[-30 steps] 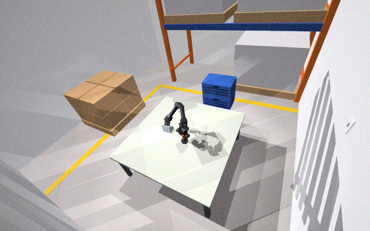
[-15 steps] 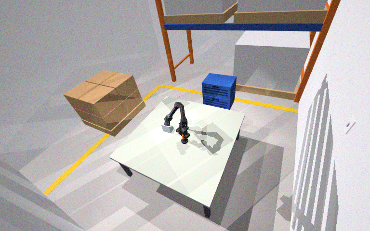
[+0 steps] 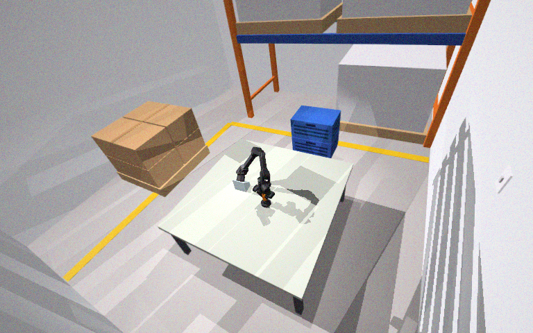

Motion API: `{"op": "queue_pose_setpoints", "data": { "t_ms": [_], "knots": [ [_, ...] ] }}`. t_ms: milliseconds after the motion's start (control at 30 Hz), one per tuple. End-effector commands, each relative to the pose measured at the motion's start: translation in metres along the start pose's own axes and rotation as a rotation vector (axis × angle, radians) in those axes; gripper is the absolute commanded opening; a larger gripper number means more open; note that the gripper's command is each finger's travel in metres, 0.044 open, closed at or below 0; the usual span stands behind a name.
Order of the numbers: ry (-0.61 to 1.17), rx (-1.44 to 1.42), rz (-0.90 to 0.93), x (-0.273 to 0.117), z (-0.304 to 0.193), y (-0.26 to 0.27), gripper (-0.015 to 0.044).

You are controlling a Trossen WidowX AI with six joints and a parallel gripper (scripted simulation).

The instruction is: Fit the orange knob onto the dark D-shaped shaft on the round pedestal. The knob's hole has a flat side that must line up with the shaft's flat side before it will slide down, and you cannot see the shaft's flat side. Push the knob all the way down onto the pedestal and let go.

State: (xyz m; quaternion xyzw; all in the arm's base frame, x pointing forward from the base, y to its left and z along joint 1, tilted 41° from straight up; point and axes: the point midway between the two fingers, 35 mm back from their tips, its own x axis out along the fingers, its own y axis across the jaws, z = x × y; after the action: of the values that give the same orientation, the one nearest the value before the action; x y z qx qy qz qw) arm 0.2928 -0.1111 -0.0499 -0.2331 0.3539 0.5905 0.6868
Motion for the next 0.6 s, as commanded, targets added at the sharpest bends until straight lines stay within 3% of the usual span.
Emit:
{"op": "queue_pose_setpoints", "data": {
  "t_ms": [0, 400, 567],
  "knots": [
    [-0.001, -0.005, -0.001, 0.0001, 0.0009, 0.0013, 0.0000],
    [-0.001, -0.014, -0.001, -0.0046, 0.0012, 0.0011, 0.0000],
    [-0.001, -0.173, -0.001, -0.0049, 0.0008, -0.0002, 0.0000]
  ]
}}
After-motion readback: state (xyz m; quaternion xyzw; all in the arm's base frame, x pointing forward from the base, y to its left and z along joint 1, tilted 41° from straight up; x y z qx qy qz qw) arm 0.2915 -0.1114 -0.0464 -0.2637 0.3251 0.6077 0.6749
